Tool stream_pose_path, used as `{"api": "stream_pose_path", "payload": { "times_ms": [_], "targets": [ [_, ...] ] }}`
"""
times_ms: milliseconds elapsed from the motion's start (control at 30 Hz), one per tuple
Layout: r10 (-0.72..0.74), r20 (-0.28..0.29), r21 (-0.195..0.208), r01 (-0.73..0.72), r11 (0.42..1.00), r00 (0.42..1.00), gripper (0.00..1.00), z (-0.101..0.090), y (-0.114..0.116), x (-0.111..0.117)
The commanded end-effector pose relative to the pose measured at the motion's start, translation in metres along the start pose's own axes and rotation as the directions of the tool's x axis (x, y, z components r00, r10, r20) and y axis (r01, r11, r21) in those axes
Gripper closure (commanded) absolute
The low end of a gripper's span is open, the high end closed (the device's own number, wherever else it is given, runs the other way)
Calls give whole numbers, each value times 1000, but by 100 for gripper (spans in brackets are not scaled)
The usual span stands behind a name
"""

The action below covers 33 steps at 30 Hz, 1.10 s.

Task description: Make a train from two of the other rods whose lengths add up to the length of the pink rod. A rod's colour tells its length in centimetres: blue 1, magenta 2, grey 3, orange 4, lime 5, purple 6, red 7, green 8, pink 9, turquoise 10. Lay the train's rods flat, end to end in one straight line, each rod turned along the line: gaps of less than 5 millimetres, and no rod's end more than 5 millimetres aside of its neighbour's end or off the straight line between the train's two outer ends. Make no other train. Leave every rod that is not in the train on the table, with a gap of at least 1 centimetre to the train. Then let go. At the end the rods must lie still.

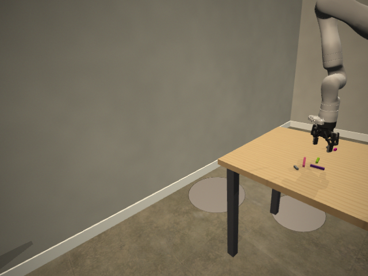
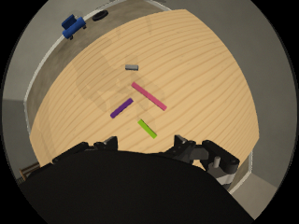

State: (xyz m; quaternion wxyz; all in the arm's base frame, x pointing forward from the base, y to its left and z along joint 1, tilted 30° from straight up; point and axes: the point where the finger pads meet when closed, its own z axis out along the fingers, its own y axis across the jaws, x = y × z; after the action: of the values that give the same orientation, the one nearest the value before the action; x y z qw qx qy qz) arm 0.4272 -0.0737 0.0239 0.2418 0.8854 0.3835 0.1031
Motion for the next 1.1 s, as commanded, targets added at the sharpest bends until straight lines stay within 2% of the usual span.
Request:
{"api": "stream_pose_path", "payload": {
  "times_ms": [0,233,367,433,700,1067],
  "targets": [
    [-101,-2,3,101,995,995,0,0,-4,23],
    [-281,-6,1,281,960,960,0,1,-3,57],
    [-319,3,10,319,948,948,0,4,-6,60],
    [-356,-6,22,356,934,935,0,4,-11,68],
    [-467,-11,9,468,884,884,0,2,-5,95],
    [-525,-8,9,525,851,851,0,0,-3,107]
  ]
}}
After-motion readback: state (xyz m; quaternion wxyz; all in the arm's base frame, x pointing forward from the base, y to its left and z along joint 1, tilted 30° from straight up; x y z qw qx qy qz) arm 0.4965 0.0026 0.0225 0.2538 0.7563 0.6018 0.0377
